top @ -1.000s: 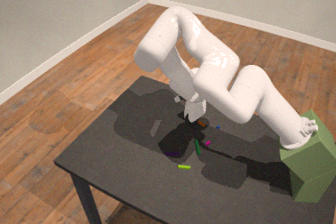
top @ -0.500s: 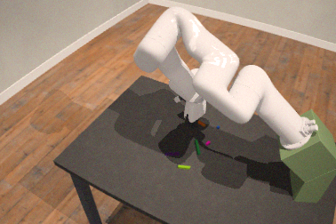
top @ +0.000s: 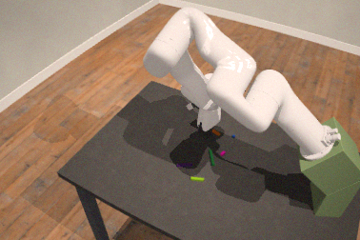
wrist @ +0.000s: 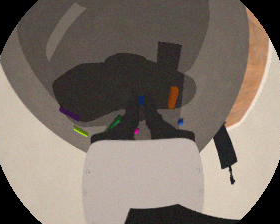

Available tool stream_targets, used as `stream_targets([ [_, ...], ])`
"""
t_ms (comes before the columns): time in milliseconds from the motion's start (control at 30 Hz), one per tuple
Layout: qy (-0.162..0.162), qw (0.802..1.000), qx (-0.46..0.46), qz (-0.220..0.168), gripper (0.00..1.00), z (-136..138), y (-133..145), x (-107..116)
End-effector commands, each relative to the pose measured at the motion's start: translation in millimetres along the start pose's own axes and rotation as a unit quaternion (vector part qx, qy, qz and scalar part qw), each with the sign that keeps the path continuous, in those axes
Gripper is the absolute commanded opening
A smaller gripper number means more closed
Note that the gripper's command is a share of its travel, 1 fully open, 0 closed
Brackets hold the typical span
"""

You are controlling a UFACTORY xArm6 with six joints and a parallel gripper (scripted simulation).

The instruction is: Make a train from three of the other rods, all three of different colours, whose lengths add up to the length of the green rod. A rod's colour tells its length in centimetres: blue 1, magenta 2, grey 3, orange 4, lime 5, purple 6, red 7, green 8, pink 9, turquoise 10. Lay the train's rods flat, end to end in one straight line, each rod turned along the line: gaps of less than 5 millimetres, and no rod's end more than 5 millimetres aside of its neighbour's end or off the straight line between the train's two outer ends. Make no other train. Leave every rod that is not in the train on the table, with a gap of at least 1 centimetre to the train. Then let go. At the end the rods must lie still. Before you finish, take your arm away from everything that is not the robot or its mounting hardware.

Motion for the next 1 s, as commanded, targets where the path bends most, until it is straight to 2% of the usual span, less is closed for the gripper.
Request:
stream_targets([
  [0, 0.0, 1.0, 0.0, 0.001, 0.04, 0, -1, 1],
  [967, 0.0, 1.0, 0.0, 0.001, 0.04, 0, -1, -11],
])
Point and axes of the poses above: the point where the finger pads meet when closed, its own x axis back along the fingers, its own z axis across the jaws, y = z × x, the point moved 7 cm from there along x, back along the fingers, and after that the axes turned 7 degrees about x, right-handed, at the moved point
